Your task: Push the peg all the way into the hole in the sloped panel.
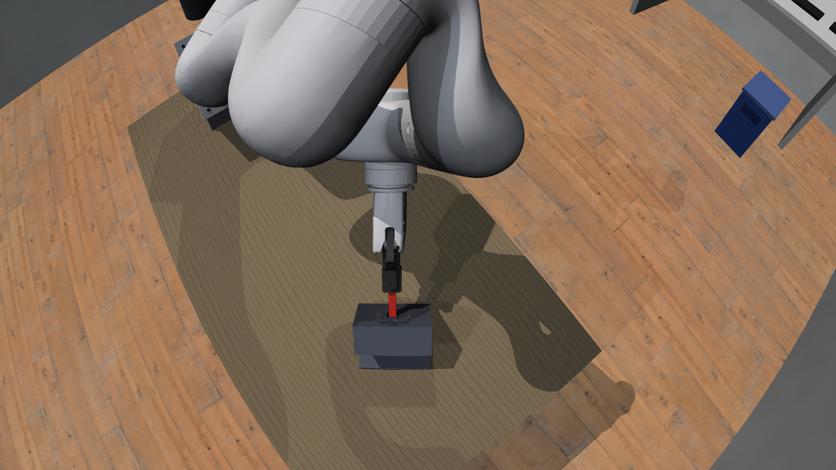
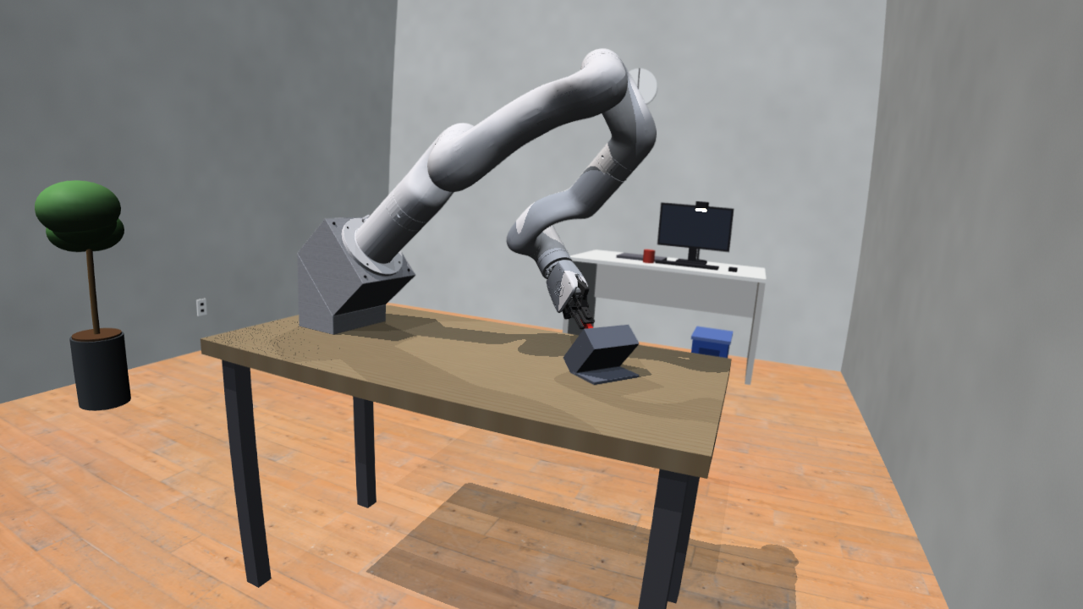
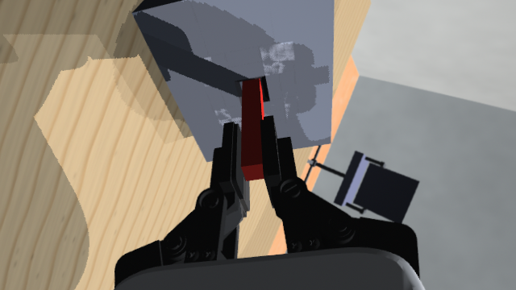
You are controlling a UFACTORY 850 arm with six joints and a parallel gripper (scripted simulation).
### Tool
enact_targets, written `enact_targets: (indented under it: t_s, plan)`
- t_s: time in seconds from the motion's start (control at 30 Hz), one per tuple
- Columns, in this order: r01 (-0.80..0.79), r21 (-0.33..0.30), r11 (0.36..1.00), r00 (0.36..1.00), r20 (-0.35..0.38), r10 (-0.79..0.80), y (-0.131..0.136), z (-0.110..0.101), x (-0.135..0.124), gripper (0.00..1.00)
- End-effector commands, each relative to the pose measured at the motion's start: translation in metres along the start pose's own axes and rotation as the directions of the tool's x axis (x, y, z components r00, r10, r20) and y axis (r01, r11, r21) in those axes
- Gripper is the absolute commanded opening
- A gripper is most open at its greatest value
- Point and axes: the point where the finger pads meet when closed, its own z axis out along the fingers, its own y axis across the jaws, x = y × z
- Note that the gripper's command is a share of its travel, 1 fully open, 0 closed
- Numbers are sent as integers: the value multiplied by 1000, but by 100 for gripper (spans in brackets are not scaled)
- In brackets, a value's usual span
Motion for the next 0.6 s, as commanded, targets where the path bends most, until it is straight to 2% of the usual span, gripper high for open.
enact_targets:
  t_s: [0.0, 0.57]
  plan:
    - [0, 0, 1000, 1000, 0, 0, 0, 2, 0, 0]
    - [0, -1, 1000, 1000, 0, 0, 0, 12, 0, 0]
